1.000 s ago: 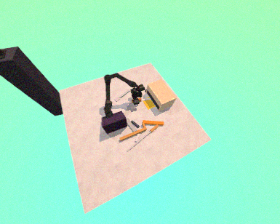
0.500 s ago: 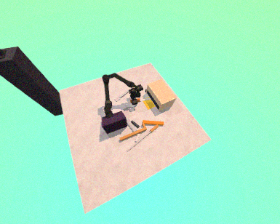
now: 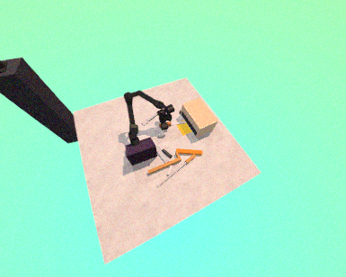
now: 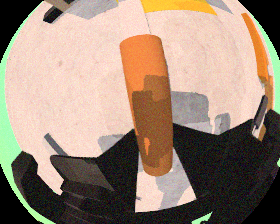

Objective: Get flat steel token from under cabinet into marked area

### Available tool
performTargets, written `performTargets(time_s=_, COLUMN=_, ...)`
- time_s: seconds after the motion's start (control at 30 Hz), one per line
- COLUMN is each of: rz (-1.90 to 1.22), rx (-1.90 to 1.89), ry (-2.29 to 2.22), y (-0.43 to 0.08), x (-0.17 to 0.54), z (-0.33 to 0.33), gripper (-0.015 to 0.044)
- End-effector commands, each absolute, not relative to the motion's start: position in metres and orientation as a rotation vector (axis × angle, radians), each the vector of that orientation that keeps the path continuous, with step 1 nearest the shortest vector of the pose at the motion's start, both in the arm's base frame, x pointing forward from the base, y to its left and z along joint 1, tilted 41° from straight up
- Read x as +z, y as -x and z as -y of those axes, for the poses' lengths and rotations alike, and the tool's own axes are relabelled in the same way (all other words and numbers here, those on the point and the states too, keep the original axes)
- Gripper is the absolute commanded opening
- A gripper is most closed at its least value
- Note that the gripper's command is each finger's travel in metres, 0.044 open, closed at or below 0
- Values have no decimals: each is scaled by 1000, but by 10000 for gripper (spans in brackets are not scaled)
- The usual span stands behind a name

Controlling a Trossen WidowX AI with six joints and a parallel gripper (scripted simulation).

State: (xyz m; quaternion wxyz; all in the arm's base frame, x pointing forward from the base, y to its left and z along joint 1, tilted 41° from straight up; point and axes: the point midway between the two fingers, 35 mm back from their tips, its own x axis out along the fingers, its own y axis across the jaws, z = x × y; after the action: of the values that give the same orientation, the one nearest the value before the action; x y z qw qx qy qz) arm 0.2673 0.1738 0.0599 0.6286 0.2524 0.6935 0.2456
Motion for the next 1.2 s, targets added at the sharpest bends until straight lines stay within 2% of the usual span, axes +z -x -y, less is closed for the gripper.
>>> performTargets(time_s=0.0, rz=-1591, rx=561, ry=-577, y=-260, x=60, z=-174, gripper=0)
performTargets(time_s=1.17, rz=-1593, rx=561, ry=-578, y=-218, x=65, z=-175, gripper=0)
